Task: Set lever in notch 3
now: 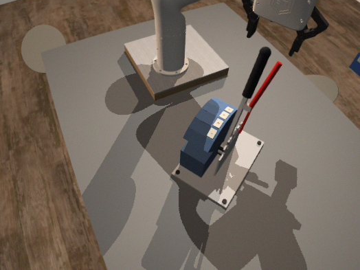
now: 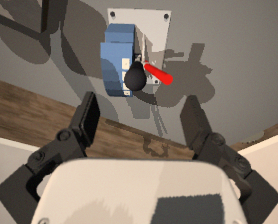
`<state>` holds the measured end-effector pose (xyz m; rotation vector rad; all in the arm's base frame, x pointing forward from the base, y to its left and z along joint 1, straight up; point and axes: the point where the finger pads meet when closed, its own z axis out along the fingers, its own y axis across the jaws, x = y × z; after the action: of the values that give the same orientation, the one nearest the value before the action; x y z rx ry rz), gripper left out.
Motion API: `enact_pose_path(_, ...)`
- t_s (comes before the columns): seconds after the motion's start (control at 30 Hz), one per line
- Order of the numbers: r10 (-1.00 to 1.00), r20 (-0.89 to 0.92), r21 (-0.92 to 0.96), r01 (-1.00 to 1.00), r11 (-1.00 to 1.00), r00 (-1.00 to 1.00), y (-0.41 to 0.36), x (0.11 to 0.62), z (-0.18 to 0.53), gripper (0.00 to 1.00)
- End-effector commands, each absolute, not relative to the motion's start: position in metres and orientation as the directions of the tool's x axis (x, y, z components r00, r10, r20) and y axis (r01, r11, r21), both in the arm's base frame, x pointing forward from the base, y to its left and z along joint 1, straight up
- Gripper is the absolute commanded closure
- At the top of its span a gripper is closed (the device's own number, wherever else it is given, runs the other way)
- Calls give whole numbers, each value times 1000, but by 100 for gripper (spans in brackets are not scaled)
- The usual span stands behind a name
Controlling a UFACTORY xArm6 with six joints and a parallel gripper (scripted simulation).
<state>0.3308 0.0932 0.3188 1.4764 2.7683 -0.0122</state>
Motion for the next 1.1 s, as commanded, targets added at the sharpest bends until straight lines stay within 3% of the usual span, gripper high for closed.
enact_pose_path(0.0,830,-8,-1,830,557,-557,93,331,319,0)
enact_pose_path(1.07,830,-8,-1,830,557,-557,93,332,275,0)
